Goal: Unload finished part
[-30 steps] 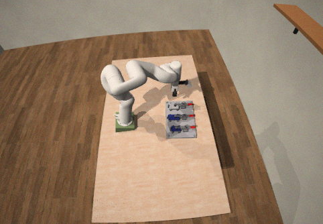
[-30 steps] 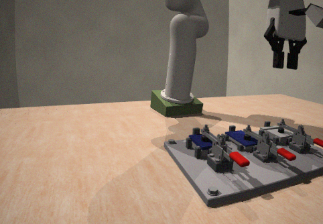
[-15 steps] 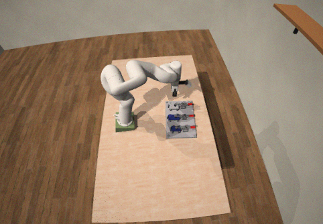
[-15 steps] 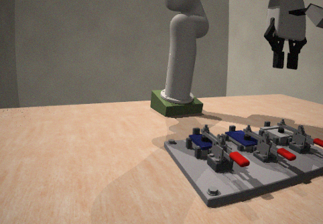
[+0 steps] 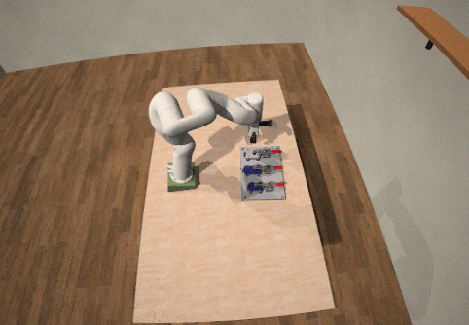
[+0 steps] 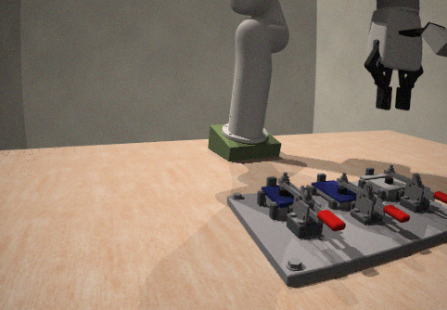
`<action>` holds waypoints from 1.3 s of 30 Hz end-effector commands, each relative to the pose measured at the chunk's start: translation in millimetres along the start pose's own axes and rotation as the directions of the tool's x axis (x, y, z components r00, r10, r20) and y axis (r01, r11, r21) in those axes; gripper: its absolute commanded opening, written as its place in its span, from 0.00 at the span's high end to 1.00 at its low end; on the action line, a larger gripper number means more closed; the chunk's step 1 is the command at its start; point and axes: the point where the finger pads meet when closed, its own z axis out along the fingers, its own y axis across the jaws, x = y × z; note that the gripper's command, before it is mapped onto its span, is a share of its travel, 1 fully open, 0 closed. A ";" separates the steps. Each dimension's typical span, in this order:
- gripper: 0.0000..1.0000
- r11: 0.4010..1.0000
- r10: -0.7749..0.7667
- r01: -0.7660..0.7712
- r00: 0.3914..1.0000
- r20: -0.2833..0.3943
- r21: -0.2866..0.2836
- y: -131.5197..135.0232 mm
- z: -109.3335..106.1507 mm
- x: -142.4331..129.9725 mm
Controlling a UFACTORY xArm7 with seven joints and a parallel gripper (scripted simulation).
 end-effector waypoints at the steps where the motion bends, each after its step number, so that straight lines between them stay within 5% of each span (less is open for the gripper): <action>1: 0.53 1.000 0.000 0.000 1.000 -0.004 0.002 -1.0 16.7 2.1; 22: 0.53 1.000 0.000 0.000 1.000 -0.004 0.002 -1.0 32.7 13.4; 39: 0.53 1.000 0.000 0.000 1.000 -0.004 0.002 -1.0 32.3 105.6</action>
